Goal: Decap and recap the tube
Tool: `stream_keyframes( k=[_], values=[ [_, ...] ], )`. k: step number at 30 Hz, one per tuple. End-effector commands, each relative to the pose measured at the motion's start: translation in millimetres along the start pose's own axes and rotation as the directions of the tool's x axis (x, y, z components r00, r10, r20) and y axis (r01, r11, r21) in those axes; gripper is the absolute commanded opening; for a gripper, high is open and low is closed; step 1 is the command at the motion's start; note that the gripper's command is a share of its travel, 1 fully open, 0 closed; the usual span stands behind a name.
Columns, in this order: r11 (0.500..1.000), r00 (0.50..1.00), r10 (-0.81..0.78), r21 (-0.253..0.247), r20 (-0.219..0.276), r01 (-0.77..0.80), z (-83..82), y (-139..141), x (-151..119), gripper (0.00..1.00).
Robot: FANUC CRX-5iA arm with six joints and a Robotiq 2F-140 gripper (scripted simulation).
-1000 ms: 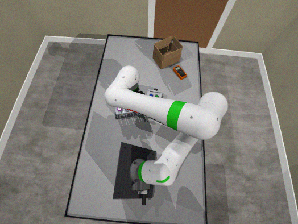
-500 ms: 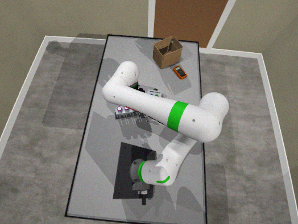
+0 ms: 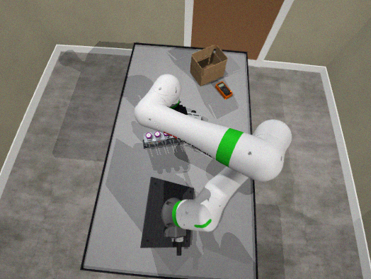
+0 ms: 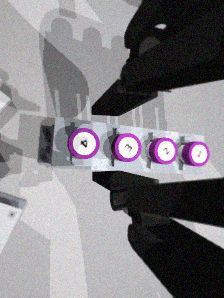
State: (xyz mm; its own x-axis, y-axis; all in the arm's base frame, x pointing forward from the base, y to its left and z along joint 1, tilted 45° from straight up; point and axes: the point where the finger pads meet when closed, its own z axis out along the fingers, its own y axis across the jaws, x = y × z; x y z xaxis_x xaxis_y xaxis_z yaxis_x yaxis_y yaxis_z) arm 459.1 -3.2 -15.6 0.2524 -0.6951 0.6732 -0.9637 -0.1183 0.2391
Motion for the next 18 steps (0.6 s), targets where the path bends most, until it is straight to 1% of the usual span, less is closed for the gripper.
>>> stream_keyframes(
  k=[1, 8, 18],
  values=[
    [0.988, 0.987, -0.157, -0.002, 0.019, 0.157, -0.9, 0.3, 14.8, 0.41],
    [0.988, 0.987, -0.157, -0.002, 0.019, 0.157, -0.9, 0.3, 14.8, 0.41],
    [0.988, 0.987, -0.157, -0.002, 0.019, 0.157, 29.0, 0.4, 14.2, 0.41]
  ],
)
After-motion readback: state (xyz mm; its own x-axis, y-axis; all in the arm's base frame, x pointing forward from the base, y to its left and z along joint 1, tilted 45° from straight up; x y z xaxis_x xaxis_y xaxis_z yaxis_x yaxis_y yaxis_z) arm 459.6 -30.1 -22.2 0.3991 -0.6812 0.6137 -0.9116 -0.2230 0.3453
